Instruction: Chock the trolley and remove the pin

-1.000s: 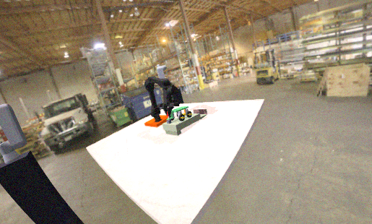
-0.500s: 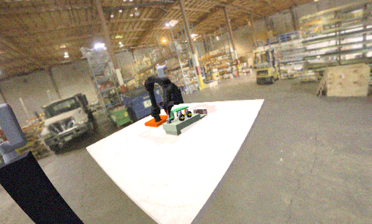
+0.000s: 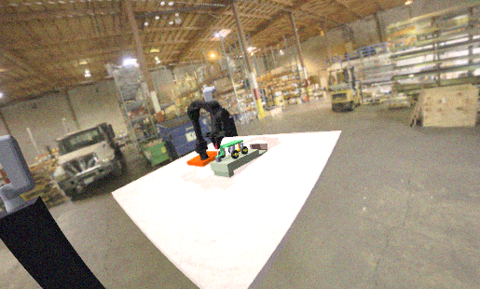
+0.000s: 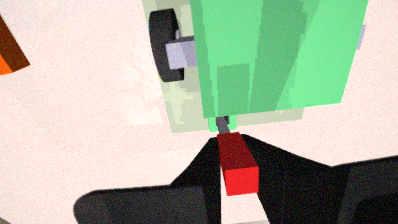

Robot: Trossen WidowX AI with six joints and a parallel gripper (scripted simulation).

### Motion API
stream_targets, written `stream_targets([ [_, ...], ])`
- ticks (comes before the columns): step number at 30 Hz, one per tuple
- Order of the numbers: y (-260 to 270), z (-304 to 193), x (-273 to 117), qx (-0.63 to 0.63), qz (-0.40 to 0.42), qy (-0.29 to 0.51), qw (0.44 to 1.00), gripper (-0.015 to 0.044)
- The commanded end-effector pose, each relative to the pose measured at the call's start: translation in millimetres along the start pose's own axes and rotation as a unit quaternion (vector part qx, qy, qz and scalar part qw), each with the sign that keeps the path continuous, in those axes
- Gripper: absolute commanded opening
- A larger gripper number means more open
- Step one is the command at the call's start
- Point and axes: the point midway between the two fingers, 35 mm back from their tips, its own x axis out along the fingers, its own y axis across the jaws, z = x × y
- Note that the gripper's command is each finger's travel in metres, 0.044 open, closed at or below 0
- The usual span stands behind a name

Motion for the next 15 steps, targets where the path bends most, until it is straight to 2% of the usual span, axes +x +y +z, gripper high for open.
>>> stream_targets([
  [1, -0.7, -2.0, -4.9, 0.002, -0.002, 0.003, 1.000, 0.0000],
  [15, -1.1, -4.4, -13.3, 0.002, -0.002, 0.003, 1.000, 0.0000],
])
